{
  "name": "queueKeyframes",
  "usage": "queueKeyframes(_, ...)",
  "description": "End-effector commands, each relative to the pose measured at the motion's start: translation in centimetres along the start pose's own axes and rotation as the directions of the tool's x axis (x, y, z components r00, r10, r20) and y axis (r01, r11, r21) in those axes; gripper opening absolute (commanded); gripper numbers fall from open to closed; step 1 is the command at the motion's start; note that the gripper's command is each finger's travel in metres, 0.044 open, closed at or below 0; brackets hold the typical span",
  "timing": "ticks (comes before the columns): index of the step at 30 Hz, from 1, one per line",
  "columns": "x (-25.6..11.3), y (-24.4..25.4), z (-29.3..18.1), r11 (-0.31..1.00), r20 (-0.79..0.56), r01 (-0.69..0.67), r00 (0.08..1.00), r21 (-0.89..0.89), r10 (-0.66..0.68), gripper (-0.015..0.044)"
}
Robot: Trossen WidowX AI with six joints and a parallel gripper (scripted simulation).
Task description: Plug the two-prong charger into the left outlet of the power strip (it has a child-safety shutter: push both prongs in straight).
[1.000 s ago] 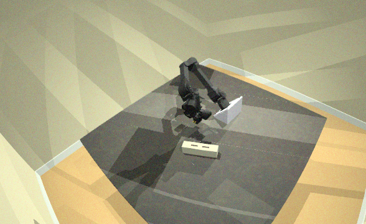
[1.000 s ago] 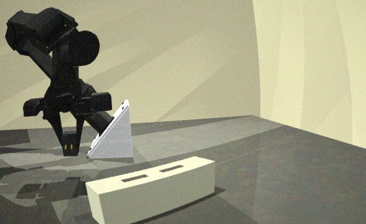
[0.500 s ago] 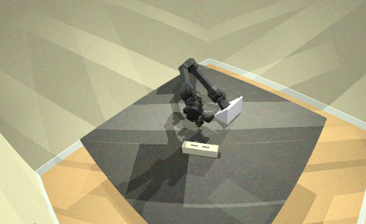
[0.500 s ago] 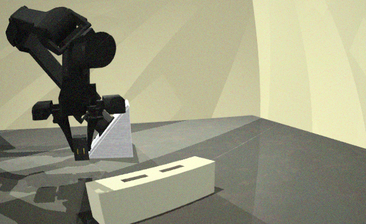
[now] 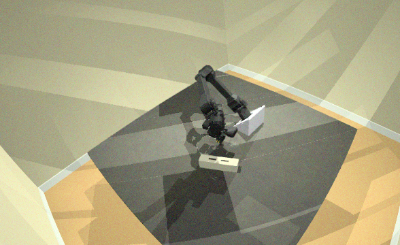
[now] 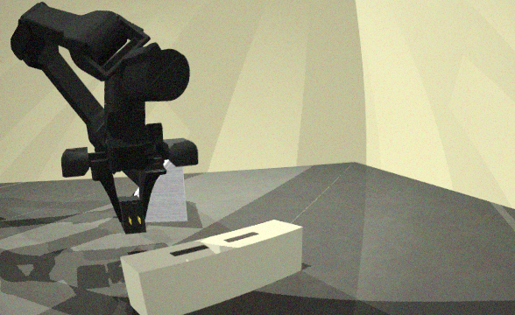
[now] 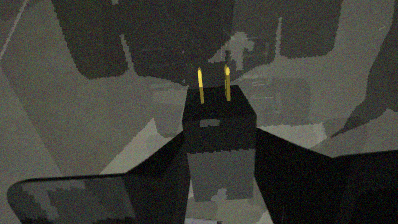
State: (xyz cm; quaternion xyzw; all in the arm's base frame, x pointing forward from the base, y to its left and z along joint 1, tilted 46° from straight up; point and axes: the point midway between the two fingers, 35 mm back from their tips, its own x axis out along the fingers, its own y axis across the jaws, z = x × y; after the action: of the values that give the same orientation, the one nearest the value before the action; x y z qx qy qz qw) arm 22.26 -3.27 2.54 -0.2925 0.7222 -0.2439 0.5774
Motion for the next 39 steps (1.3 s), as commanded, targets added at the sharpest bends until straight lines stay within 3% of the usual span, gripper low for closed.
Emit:
queueKeyframes(1,0.2,0.8,0.4,0.999,0.002,-0.001,1.000,-0.033,0.002,0.0000)
queueKeyframes(39,2.2,6.0,2.9,0.976,0.005,0.012,1.000,-0.217,-0.011,0.0000)
